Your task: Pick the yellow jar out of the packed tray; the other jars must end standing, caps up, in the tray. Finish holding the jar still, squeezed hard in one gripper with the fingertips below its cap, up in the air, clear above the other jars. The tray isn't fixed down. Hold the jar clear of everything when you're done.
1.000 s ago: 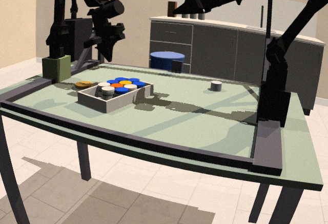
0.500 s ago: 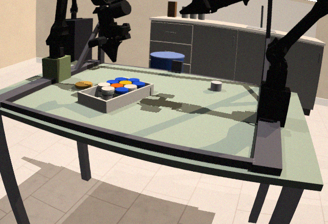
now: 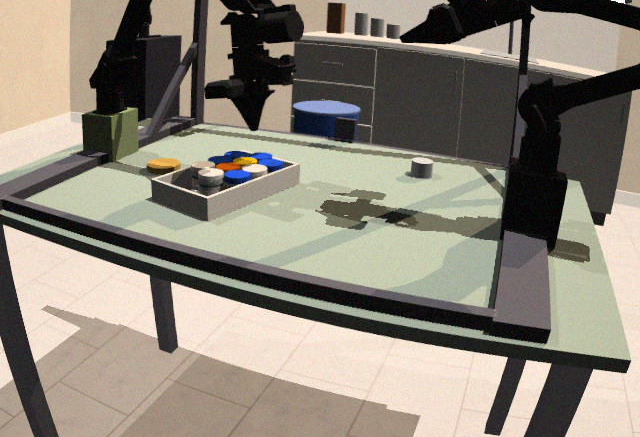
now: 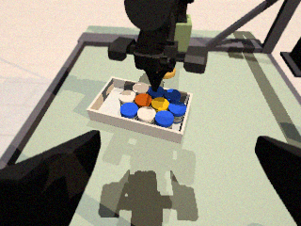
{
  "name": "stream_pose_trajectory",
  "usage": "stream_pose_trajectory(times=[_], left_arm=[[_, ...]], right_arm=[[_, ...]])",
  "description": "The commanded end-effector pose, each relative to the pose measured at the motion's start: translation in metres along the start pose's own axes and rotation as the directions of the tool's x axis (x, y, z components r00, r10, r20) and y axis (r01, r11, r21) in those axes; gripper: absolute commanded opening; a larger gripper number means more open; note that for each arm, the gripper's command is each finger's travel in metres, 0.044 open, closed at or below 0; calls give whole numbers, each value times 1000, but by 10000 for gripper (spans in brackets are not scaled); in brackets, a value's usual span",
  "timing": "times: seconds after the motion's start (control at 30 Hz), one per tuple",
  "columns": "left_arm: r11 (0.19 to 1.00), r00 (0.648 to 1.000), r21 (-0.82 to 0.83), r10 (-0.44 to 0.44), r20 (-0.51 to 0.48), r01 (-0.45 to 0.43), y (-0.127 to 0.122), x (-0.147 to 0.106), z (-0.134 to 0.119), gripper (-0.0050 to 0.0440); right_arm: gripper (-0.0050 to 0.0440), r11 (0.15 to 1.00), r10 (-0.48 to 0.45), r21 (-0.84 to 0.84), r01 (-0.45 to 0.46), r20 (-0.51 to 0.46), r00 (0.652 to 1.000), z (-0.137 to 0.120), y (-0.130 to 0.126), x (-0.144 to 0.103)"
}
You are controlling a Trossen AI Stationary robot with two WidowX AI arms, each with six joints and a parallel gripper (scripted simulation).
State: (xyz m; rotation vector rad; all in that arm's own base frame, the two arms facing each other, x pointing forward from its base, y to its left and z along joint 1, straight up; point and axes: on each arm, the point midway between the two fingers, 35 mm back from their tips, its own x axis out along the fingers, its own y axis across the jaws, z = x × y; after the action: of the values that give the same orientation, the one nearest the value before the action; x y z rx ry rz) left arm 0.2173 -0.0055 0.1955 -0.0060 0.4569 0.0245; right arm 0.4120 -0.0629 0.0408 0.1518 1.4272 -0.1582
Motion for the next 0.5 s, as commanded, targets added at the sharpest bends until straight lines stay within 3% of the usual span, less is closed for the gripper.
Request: stream_pose_trajectory(times=[0.0, 0.47], left_arm=[[1000, 1000, -5, 5, 5, -5, 2, -17, -16, 440], [1000, 1000, -6, 7, 7, -7, 3, -23, -24, 440]], right_arm=[[-50, 1000, -4, 17, 4, -33, 999, 27, 5, -2], [-50, 999, -10, 40, 14, -109, 994, 44, 7, 18]])
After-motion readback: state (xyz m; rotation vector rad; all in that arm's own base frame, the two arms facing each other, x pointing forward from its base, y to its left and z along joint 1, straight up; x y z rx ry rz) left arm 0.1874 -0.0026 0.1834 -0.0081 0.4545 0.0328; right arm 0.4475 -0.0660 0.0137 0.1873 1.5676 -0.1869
